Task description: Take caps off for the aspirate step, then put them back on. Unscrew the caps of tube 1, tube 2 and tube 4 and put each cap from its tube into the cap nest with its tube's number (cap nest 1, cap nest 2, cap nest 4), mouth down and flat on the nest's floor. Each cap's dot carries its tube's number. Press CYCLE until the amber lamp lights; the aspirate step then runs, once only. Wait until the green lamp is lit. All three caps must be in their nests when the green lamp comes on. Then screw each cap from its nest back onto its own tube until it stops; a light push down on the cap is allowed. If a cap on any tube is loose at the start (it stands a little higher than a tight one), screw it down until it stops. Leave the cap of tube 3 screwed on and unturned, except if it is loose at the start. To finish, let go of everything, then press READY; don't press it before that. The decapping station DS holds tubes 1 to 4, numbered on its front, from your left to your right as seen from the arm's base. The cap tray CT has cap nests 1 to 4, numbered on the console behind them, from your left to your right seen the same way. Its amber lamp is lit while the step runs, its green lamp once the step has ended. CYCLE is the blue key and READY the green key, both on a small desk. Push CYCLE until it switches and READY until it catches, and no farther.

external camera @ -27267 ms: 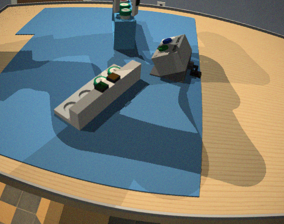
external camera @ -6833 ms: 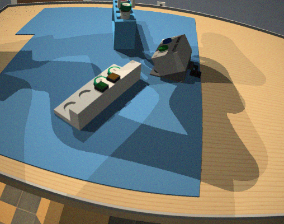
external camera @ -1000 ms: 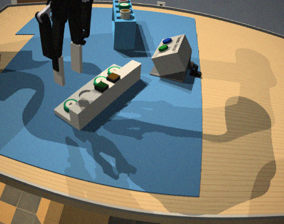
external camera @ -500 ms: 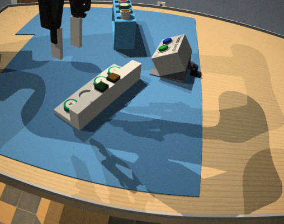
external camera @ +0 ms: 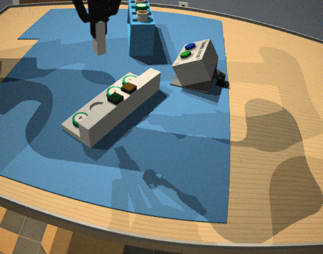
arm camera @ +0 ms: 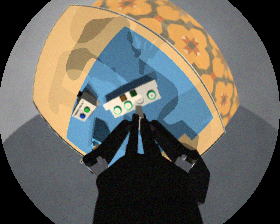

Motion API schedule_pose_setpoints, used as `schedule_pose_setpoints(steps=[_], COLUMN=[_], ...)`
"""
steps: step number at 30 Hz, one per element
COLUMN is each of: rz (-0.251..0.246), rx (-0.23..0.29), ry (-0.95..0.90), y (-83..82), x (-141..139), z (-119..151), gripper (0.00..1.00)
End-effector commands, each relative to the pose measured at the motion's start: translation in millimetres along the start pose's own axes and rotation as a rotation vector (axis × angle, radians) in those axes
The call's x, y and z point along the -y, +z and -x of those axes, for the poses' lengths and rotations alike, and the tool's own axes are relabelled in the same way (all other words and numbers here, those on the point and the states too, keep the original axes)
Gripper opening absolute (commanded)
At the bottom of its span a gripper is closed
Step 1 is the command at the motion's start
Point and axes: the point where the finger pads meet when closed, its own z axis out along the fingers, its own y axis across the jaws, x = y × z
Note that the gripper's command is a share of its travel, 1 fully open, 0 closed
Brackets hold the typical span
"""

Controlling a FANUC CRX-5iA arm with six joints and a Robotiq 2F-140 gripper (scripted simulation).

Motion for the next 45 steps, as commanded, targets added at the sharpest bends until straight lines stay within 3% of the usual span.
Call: schedule_pose_setpoints(steps=[1, 6, 8, 13, 16, 23, 35, 40, 45], rz=[0.047, 0.047, 0.046, 0.045, 0.044, 0.044, 0.044, 0.044, 0.044], rx=[-0.009, -0.011, -0.015, -0.019, -0.022, -0.022, -0.022, -0.022, -0.022], ry=[0.275, 0.363, 0.53, 0.696, 0.824, 0.824, 0.824, 0.824, 0.824], y=[5.6, 7.4, 11.1, 14.8, 20.3, 25.8, 46.0, 49.7, 57.4], x=[23.9, 31.7, 47.3, 63.0, 86.4, 109.8, 195.8, 211.4, 244.0], z=[5.6, 7.8, 12.3, 16.8, 23.5, 30.3, 55.0, 59.5, 68.8], gripper=[0.0, 0.0, 0.0, 0.0, 0.0, 0.0, 0.0, 0.0, 0.0])
